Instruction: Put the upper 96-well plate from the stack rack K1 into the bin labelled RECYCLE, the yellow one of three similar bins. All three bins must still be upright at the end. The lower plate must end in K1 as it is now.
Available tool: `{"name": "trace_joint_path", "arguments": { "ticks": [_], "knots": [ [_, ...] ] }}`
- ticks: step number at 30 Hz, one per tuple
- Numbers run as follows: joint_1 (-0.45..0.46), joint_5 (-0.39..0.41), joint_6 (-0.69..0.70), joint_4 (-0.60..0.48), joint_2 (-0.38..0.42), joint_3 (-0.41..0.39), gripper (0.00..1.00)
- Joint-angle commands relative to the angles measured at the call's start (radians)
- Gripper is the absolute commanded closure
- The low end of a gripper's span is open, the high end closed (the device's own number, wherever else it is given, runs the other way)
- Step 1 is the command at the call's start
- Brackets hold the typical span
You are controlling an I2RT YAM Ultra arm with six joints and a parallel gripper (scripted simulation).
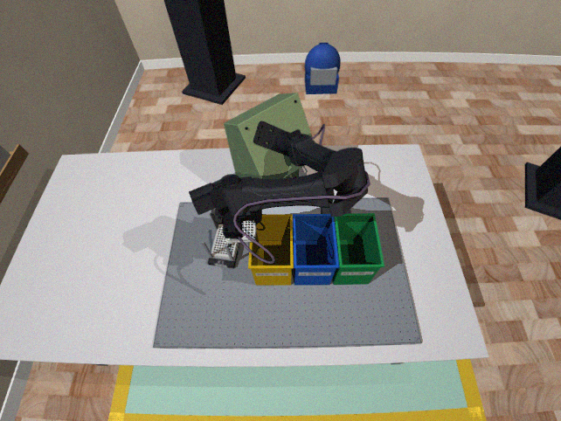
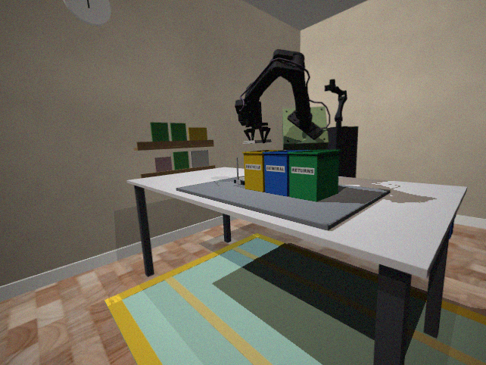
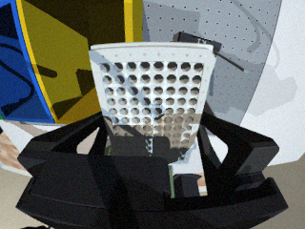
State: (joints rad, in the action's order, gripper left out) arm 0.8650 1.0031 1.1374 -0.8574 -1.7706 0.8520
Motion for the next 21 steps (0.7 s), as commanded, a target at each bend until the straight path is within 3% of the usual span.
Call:
{"name": "trace_joint_path", "arguments": {
  "ticks": [1,21],
  "knots": [
    [0.005,0.024,-0.054,-0.016,0.067,-0.029,1.00],
    [-0.082,0.032,-0.239,-0.032,0.305,-0.082,1.00]
  ]
}}
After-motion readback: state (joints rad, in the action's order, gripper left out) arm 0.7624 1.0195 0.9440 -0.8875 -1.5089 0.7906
